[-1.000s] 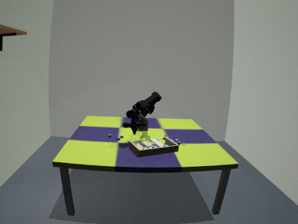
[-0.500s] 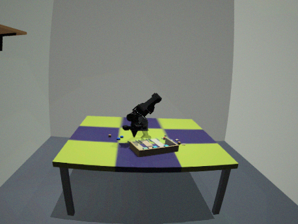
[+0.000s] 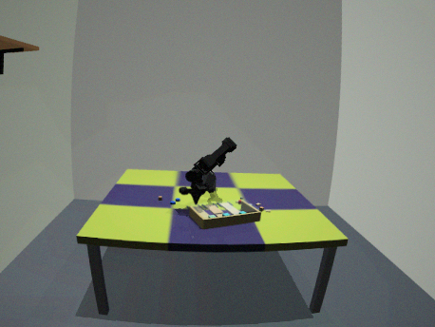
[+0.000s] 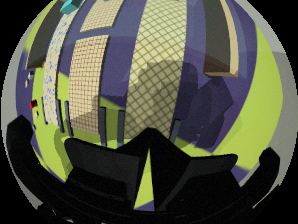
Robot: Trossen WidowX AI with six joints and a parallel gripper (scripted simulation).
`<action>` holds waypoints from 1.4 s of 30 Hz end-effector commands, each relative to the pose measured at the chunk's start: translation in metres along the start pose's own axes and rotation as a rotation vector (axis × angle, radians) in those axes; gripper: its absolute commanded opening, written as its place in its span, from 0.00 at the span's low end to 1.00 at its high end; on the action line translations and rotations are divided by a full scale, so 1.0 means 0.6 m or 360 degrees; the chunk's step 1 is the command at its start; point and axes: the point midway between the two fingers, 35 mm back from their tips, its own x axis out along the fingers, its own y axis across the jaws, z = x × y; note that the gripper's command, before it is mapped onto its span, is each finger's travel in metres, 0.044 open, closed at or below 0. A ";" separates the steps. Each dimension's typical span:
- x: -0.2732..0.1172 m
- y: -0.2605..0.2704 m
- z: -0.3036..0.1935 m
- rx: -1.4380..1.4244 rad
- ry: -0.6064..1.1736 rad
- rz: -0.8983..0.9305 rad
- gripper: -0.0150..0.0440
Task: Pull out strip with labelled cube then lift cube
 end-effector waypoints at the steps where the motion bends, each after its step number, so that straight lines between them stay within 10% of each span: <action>1: 0.014 0.002 -0.001 0.0007 -0.0004 0.0008 0.25; 42: 0.042 0.005 -0.003 0.0006 -0.0004 0.0011 0.25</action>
